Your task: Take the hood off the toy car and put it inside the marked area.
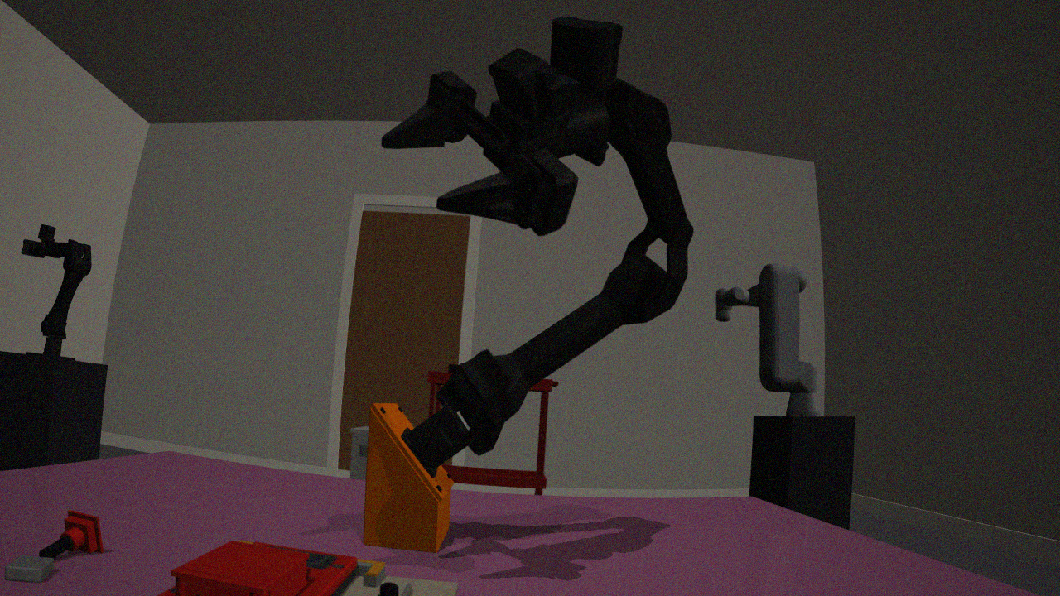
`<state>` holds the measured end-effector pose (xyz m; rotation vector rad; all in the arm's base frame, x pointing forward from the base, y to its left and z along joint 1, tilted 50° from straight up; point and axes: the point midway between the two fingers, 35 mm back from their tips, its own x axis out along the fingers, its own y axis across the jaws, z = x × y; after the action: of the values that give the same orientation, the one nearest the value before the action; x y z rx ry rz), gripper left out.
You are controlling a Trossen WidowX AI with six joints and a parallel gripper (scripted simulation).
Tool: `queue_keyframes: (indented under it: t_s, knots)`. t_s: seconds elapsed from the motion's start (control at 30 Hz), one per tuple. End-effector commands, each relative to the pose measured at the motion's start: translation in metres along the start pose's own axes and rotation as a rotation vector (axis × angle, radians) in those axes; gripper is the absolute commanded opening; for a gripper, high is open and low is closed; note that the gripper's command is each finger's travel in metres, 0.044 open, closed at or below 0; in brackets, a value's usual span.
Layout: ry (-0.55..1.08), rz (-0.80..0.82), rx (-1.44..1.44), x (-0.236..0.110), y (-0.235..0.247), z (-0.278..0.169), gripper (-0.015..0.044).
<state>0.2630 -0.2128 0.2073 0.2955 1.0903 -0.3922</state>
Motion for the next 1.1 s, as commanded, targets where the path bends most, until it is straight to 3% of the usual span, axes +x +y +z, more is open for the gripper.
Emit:
queue_keyframes:
  t_s: [0.0, 0.53, 1.07]
  knots:
    - [0.081, 0.092, -0.041, 0.031, 0.010, -0.004, 0.0440]
    - [0.376, 0.512, -0.151, 0.149, 0.058, -0.046, 0.0440]
    - [0.542, 0.878, -0.140, 0.228, 0.101, -0.104, 0.0440]
